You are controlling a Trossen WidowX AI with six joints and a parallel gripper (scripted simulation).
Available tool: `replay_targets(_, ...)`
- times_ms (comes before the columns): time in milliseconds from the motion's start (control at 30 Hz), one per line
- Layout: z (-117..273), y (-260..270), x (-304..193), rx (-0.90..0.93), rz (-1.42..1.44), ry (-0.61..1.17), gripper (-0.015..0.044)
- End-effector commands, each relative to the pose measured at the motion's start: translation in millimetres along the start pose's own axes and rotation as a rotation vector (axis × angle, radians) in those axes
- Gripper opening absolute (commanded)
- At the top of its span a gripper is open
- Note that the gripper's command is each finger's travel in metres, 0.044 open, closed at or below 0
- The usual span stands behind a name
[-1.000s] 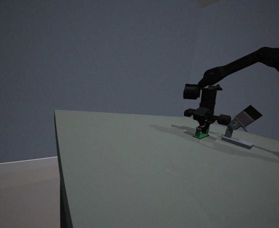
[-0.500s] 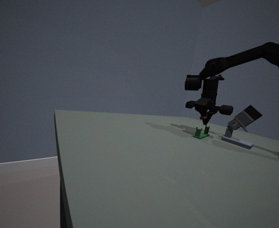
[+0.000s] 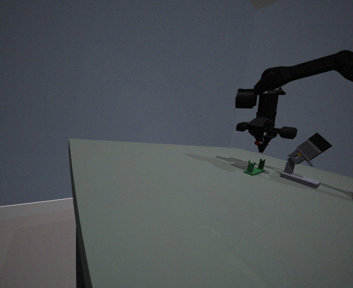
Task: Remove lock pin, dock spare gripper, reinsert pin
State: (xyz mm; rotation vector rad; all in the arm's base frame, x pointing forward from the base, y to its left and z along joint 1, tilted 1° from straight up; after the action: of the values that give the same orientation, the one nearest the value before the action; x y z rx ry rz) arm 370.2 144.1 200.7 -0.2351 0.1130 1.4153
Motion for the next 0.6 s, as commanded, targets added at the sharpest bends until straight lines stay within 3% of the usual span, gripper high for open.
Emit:
replay_targets(0, 0, 0, 0, 0.003, -0.011, 0.000, 0.0000)
replay_targets(567, 14, 35, 1, 0.016, -0.052, -0.001, 0.0000)
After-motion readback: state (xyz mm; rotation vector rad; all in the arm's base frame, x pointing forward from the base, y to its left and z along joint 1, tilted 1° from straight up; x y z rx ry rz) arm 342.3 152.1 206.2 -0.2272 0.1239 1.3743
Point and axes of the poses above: the point midway between the two fingers, 35 mm back from their tips, its own z axis back along the fingers, its own y axis across the jaws, x = y × z, the point moved 10 cm from there along z, back along the fingers, and after that the axes turned 14 degrees about -z, right-handed, at the moved point
